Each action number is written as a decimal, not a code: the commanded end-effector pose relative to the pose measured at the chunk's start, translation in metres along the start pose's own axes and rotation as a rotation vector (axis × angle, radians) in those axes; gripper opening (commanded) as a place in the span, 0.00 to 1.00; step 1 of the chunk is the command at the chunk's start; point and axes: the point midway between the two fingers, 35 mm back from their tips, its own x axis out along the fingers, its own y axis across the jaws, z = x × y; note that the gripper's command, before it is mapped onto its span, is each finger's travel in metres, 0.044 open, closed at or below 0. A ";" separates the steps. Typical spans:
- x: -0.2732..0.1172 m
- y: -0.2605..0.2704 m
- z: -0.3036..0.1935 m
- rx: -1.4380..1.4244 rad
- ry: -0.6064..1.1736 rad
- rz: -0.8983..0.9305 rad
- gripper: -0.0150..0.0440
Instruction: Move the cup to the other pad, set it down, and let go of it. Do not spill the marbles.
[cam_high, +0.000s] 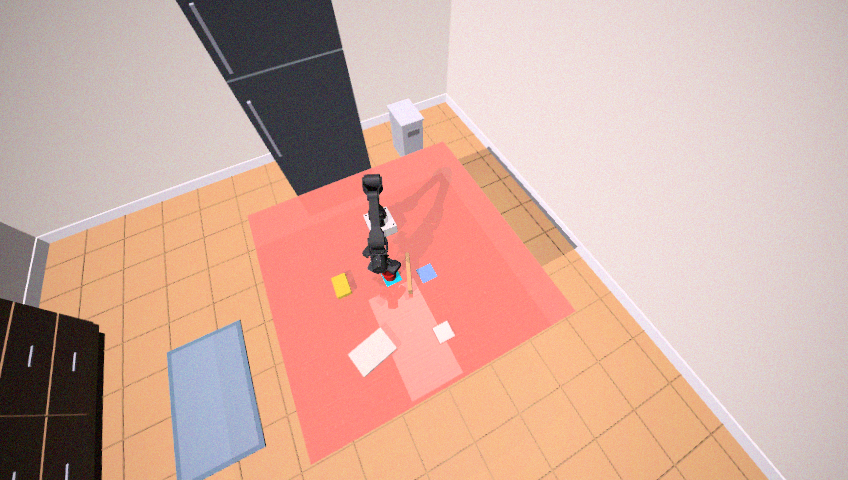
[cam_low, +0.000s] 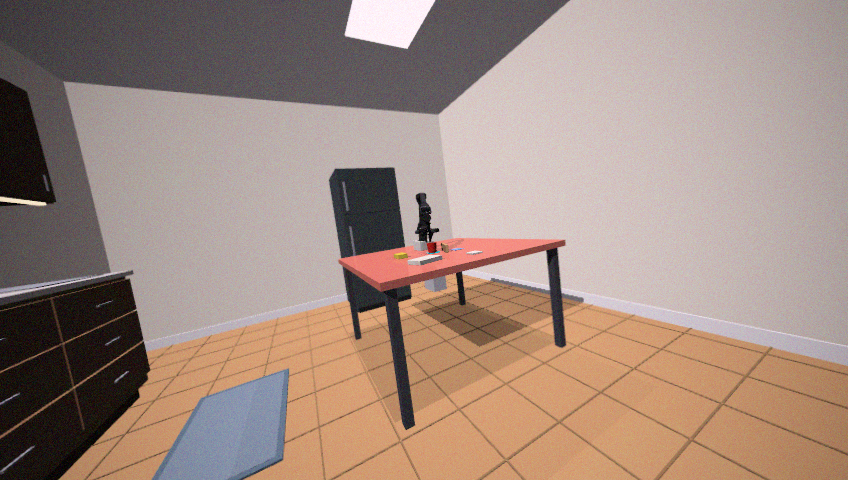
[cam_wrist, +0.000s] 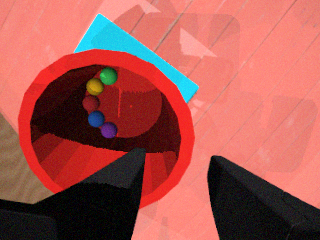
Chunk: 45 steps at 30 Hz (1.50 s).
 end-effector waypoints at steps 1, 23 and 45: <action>-0.010 0.001 0.001 -0.005 -0.008 0.010 0.47; -0.024 -0.002 -0.001 0.000 -0.003 0.004 1.00; -0.070 -0.008 -0.006 0.001 -0.003 0.002 1.00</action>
